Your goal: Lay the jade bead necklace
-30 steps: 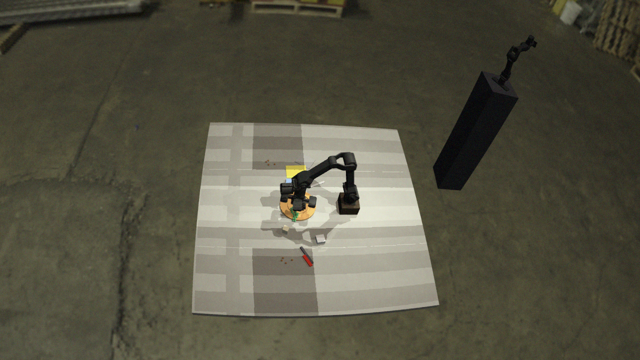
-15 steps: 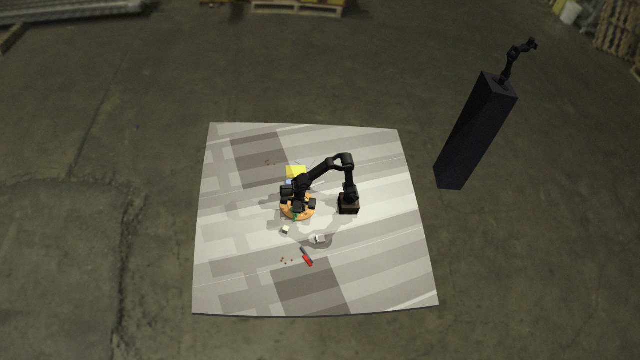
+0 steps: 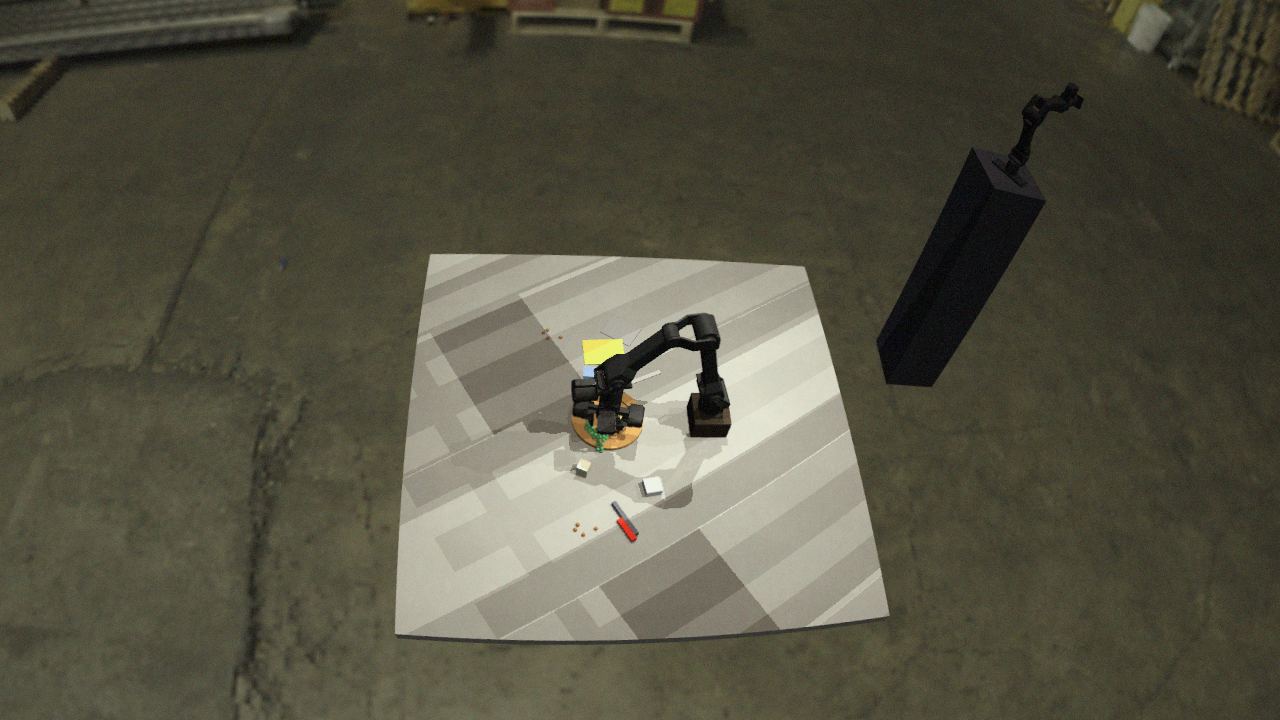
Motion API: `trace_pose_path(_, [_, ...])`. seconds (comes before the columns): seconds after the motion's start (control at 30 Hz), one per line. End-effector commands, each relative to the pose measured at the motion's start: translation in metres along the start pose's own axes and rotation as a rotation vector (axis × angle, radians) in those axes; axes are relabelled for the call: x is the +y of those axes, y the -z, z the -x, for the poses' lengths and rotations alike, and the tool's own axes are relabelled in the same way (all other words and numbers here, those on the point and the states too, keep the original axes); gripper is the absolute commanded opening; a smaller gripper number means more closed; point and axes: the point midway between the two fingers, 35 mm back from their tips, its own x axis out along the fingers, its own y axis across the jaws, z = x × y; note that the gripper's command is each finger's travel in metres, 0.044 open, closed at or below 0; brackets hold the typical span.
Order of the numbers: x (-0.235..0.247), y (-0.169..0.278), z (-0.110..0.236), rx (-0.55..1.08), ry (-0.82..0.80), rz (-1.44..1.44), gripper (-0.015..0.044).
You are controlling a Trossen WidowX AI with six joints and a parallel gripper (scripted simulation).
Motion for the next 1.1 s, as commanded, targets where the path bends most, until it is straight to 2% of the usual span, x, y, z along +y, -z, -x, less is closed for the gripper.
trace_pose_path(0.0, [-0.001,0.0,0.009,0.0,0.002,0.001,0.044])
trace_pose_path(0.2, [0.001,0.0,0.025,0.002,-0.002,0.002,0.044])
trace_pose_path(0.23, [0.003,0.001,0.017,0.003,-0.009,-0.002,0.044])
trace_pose_path(0.4, [0.003,0.001,0.026,0.002,-0.002,0.002,0.044])
trace_pose_path(1.07, [0.003,0.001,0.026,0.002,-0.002,0.002,0.044])
